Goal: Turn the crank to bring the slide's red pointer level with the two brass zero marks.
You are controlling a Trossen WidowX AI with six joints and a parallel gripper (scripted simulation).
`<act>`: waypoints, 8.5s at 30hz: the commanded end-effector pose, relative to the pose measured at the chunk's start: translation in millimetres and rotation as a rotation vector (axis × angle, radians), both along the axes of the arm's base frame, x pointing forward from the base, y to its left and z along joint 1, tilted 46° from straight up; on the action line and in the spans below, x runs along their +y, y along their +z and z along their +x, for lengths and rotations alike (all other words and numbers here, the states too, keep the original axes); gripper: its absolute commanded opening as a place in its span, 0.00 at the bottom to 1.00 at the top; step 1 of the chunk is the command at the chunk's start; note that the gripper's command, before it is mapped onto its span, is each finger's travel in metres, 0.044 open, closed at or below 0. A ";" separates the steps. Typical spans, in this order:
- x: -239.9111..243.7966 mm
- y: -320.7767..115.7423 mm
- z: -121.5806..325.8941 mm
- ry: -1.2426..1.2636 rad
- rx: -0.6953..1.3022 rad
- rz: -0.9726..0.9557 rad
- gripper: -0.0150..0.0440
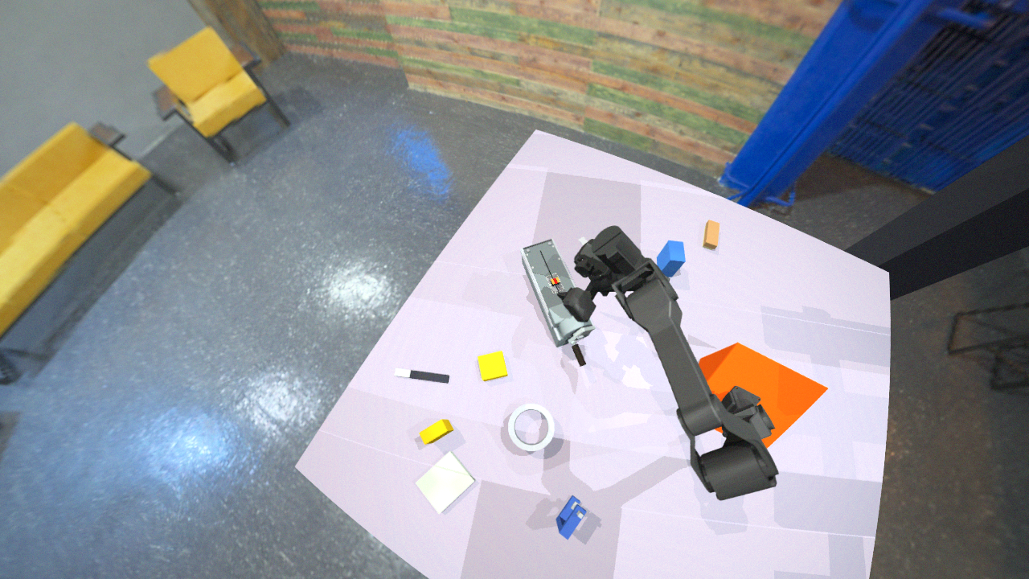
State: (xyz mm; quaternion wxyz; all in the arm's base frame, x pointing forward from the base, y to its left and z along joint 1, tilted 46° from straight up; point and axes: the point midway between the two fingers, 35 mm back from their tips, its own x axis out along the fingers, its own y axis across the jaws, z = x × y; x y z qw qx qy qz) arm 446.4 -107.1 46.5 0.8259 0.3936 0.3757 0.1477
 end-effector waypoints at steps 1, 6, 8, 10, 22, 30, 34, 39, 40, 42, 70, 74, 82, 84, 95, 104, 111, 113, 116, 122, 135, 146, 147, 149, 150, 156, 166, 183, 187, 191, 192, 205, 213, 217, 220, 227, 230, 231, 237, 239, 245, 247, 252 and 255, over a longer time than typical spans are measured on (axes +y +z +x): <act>-2.2 -2.3 -0.1 -0.013 0.000 -0.003 1.00; -2.2 -2.3 -0.1 -0.013 0.000 -0.003 1.00; -2.2 -2.3 -0.1 -0.013 0.000 -0.003 1.00; -2.2 -2.3 -0.1 -0.013 0.000 -0.003 1.00; -29.5 24.6 0.1 -0.008 -0.002 -0.005 1.00; -22.5 48.0 -5.6 -0.041 0.061 -0.007 1.00; -6.4 64.8 -13.6 -0.084 0.129 -0.011 1.00; 12.9 84.3 -27.1 -0.144 0.207 -0.019 1.00; 16.6 87.9 -30.2 -0.156 0.222 -0.021 1.00; 23.9 95.1 -36.9 -0.182 0.250 -0.025 1.00; 89.6 136.4 -121.5 -0.477 0.449 -0.074 1.00; 103.6 122.4 -117.4 -0.476 0.452 -0.076 1.00; 132.8 94.9 -113.5 -0.476 0.453 -0.076 1.00; 140.2 88.1 -113.4 -0.476 0.453 -0.076 1.00; 180.7 52.0 -120.1 -0.475 0.446 -0.068 1.00; 191.9 40.2 -122.6 -0.476 0.444 -0.062 1.00; 187.7 35.8 -113.8 -0.476 0.444 -0.063 1.00; 186.4 34.5 -111.3 -0.476 0.443 -0.063 1.00; 184.4 32.5 -107.6 -0.476 0.443 -0.063 1.00; 180.2 28.2 -100.2 -0.476 0.443 -0.064 1.00; 170.1 18.3 -84.8 -0.476 0.442 -0.064 1.00; 165.6 13.9 -78.6 -0.476 0.441 -0.064 0.82; 165.6 13.9 -78.6 -0.476 0.441 -0.064 0.78; 165.6 13.9 -78.6 -0.476 0.441 -0.064 0.69; 165.6 13.9 -78.6 -0.476 0.441 -0.064 0.64; 165.6 13.9 -78.6 -0.476 0.441 -0.064 0.38; 165.3 14.0 -78.7 -0.476 0.441 -0.064 0.25; 166.1 20.0 -75.2 -0.476 0.441 -0.064 0.25; 166.3 22.5 -73.9 -0.476 0.441 -0.064 0.25; 166.6 25.2 -72.6 -0.476 0.440 -0.064 0.25; 166.6 25.8 -72.3 -0.476 0.440 -0.064 0.25; 166.6 27.9 -71.5 -0.476 0.440 -0.064 0.25; 166.3 29.2 -71.0 -0.476 0.440 -0.064 0.25; 166.1 29.9 -70.7 -0.476 0.440 -0.064 0.25; 165.9 30.5 -70.4 -0.476 0.440 -0.064 0.25; 165.4 31.9 -69.9 -0.476 0.440 -0.064 0.25; 165.1 32.6 -69.7 -0.476 0.440 -0.064 0.25; 165.0 32.8 -69.6 -0.476 0.440 -0.064 0.25; 164.4 34.0 -69.2 -0.476 0.440 -0.064 0.25; 164.2 34.5 -69.1 -0.476 0.440 -0.064 0.25; 163.6 35.6 -68.8 -0.476 0.440 -0.064 0.25; 163.4 36.0 -68.7 -0.476 0.440 -0.064 0.25; 162.8 36.8 -68.5 -0.476 0.440 -0.064 0.25; 162.6 37.3 -68.4 -0.476 0.440 -0.064 0.25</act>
